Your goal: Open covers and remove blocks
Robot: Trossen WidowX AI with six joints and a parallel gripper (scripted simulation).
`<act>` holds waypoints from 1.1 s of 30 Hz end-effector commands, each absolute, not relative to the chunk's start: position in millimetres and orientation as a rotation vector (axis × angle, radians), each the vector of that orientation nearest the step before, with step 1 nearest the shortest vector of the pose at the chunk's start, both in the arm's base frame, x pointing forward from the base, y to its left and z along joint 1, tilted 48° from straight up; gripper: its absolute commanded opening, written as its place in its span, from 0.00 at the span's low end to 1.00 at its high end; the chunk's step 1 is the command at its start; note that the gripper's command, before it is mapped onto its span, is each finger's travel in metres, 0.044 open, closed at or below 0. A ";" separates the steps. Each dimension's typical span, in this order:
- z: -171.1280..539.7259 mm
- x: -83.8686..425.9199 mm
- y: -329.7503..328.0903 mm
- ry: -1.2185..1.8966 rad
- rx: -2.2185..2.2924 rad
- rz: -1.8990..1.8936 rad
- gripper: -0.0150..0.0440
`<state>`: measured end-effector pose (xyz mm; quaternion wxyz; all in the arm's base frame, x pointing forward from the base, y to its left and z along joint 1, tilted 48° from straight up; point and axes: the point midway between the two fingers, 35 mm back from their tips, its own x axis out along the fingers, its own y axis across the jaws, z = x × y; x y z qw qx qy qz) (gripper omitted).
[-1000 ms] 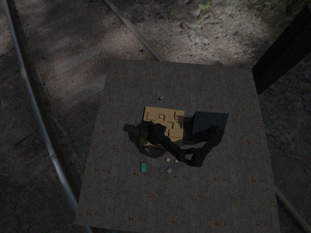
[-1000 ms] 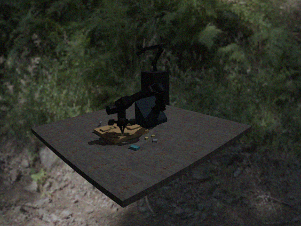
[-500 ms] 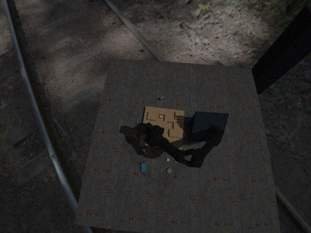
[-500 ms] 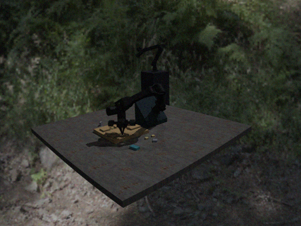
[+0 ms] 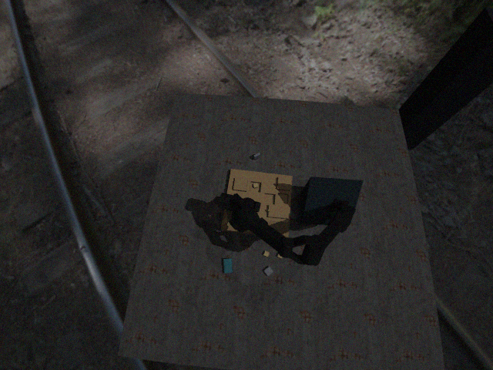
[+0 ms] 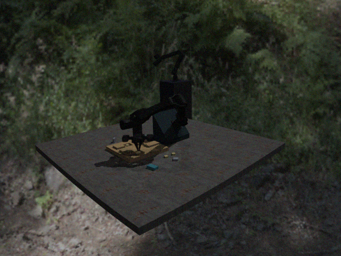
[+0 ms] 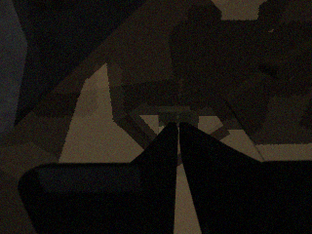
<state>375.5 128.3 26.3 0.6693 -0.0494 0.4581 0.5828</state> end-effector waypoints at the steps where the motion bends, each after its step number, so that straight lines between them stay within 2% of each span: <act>1: 31.6 376.5 122.7 1.033 -0.114 1.316 0.39; 4: 43.6 378.5 108.3 1.033 -0.116 1.316 0.50; 13: 62.5 379.5 86.7 1.032 -0.116 1.319 0.50; 33: 38.3 375.3 112.8 1.031 -0.115 1.320 0.50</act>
